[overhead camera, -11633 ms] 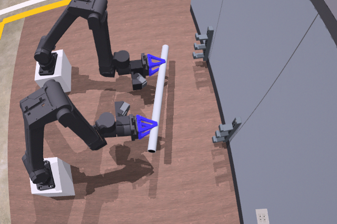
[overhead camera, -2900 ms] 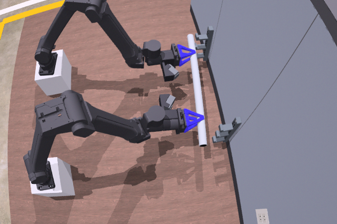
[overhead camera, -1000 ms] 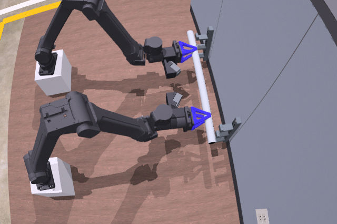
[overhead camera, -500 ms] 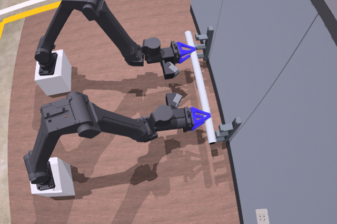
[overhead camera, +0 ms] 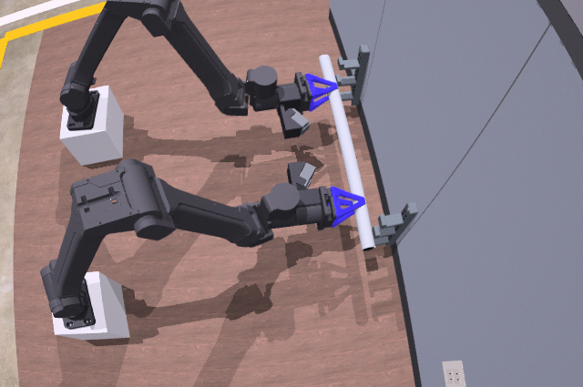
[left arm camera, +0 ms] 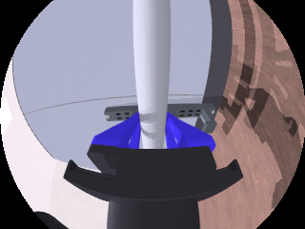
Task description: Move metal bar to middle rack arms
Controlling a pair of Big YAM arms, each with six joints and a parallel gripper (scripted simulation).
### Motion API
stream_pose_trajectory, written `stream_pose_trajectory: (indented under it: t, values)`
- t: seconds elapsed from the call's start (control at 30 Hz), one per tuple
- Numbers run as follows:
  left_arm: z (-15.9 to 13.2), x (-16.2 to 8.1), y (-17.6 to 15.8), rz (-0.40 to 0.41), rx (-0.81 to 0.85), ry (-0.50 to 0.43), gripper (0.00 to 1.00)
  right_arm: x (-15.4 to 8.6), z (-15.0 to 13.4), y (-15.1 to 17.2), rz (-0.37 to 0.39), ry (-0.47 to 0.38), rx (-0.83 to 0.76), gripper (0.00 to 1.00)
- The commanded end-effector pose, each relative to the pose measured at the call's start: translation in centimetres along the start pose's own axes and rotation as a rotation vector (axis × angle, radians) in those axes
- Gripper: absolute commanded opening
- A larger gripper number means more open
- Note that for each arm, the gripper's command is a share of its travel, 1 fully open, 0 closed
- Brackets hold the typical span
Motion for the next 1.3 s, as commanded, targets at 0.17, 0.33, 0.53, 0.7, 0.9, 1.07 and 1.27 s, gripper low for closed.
stream_pose_trajectory:
  t: [0.17, 0.33, 0.53, 0.7, 0.9, 1.07, 1.27]
  values:
    - [2.29, -0.12, 3.50, 0.097, -0.014, -0.044, 0.00, 2.28, -0.06, -3.05, -0.082, 0.008, 0.019, 0.00]
    - [2.32, -0.15, 3.55, 0.097, -0.014, -0.044, 0.00, 2.29, -0.10, -3.07, -0.082, 0.008, 0.019, 0.00]
    - [2.36, -0.19, 3.60, 0.097, -0.014, -0.044, 0.00, 2.31, -0.14, -3.10, -0.082, 0.008, 0.019, 0.00]
    - [2.38, -0.21, 3.63, 0.097, -0.014, -0.044, 0.00, 2.32, -0.16, -3.12, -0.082, 0.008, 0.019, 0.00]
    - [2.39, -0.24, 3.69, 0.097, -0.014, -0.044, 0.00, 2.32, -0.17, -3.15, -0.082, 0.008, 0.019, 0.00]
    - [2.40, -0.27, 3.73, 0.097, -0.014, -0.044, 0.00, 2.33, -0.18, -3.17, -0.082, 0.008, 0.019, 0.00]
    - [2.40, -0.28, 3.78, 0.097, -0.014, -0.044, 0.00, 2.34, -0.19, -3.19, -0.082, 0.008, 0.019, 0.00]
Point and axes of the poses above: on each arm, the point where the finger pads meet when closed, its own x axis out along the fingers, its own y axis across the jaws, z = x × y, the point moved 4 cm from there along -x, back along the fingers, and after that the axes turned 2 degrees about -x, right-handed, at the moved point
